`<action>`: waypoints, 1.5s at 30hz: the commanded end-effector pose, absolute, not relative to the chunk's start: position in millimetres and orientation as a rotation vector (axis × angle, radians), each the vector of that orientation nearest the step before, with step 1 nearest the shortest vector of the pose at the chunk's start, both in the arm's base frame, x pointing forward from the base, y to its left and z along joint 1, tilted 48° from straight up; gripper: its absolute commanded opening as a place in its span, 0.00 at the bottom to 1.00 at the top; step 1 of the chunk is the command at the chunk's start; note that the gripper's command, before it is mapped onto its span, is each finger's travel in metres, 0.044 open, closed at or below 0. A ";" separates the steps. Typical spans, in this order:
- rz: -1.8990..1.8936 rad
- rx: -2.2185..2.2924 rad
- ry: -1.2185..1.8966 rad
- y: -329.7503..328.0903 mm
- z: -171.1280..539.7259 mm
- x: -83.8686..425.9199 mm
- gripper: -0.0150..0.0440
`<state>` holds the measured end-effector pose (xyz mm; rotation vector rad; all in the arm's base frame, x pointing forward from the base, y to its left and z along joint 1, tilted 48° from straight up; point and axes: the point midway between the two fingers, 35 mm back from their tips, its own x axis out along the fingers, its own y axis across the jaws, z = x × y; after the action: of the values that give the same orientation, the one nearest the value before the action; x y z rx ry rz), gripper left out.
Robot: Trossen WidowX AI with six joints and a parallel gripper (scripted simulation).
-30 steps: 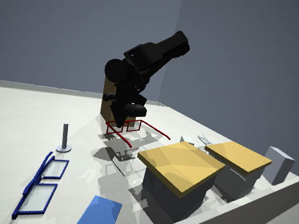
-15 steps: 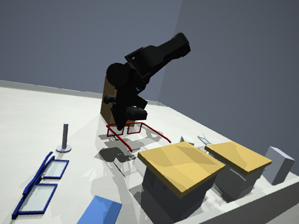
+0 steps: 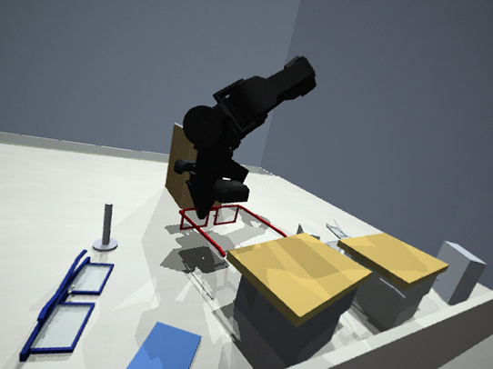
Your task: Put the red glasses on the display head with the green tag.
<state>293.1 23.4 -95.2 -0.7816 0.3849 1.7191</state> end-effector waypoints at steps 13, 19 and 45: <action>1.713 -0.776 0.382 29.8 -91.5 313.7 0.25; 1.713 -0.776 0.382 32.0 -90.4 320.8 0.25; 1.712 -0.776 0.380 41.7 -85.2 352.2 0.25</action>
<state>346.9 40.2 -86.7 -0.7836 0.3820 1.7175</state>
